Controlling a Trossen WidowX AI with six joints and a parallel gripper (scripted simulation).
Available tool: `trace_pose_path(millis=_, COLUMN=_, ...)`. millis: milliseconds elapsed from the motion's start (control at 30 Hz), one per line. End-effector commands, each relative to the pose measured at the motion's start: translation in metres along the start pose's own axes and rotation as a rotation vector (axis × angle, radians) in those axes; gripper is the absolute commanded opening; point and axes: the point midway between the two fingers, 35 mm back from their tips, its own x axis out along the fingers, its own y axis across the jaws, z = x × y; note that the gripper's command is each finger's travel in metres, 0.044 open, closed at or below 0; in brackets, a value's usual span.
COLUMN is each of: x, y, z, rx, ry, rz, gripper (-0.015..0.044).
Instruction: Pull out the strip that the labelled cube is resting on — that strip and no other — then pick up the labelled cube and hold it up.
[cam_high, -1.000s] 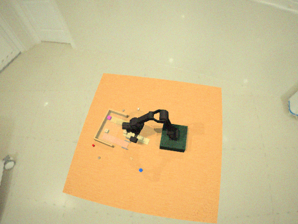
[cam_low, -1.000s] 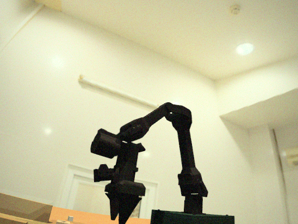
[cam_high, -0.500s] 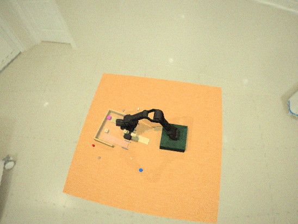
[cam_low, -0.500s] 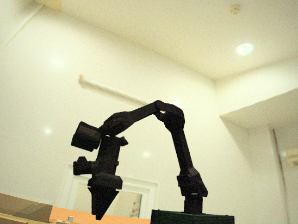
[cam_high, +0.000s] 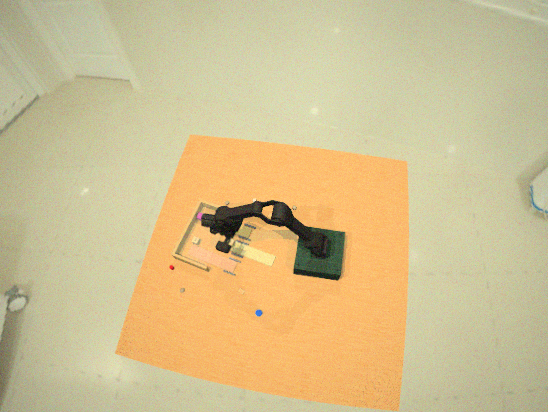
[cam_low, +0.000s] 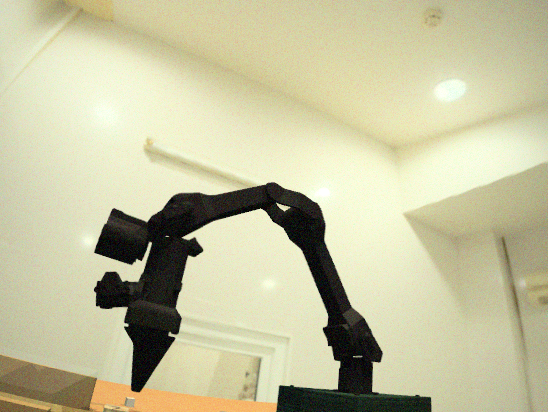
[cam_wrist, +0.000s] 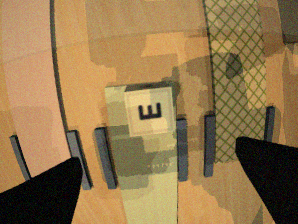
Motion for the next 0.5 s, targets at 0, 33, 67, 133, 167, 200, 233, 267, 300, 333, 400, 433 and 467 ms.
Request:
trace_pose_path(millis=0, x=-0.002, y=0.001, z=0.015, rx=-0.005, ry=-0.004, rz=0.003, gripper=0.0440)
trace_pose_path(millis=33, x=-0.002, y=0.001, z=0.016, rx=-0.005, ry=-0.004, rz=0.003, gripper=0.0440)
trace_pose_path(millis=67, x=-0.002, y=0.001, z=0.016, rx=-0.005, ry=-0.004, rz=0.003, gripper=0.0414)
trace_pose_path(millis=133, x=0.000, y=0.001, z=0.016, rx=-0.005, ry=-0.004, rz=0.003, gripper=0.0361)
trace_pose_path(millis=167, x=0.002, y=0.001, z=0.016, rx=-0.005, ry=-0.004, rz=0.003, gripper=0.0335)
trace_pose_path(millis=200, x=0.003, y=0.001, z=0.017, rx=-0.005, ry=-0.004, rz=0.003, gripper=0.0309)
trace_pose_path(millis=233, x=0.005, y=0.001, z=0.017, rx=-0.005, ry=-0.004, rz=0.003, gripper=0.0282)
trace_pose_path(millis=267, x=0.006, y=0.001, z=0.017, rx=-0.005, ry=-0.004, rz=0.003, gripper=0.0256)
trace_pose_path(millis=300, x=0.008, y=0.001, z=0.017, rx=-0.005, ry=-0.004, rz=0.003, gripper=0.0250)
trace_pose_path(millis=333, x=0.010, y=0.001, z=0.017, rx=-0.005, ry=-0.004, rz=0.003, gripper=0.0250)
trace_pose_path(millis=400, x=0.013, y=0.002, z=0.017, rx=-0.005, ry=-0.004, rz=0.003, gripper=0.0250)
trace_pose_path(millis=433, x=0.015, y=0.002, z=0.017, rx=-0.005, ry=-0.004, rz=0.003, gripper=0.0250)
trace_pose_path(millis=467, x=0.016, y=0.002, z=0.017, rx=-0.005, ry=-0.004, rz=0.003, gripper=0.0250)
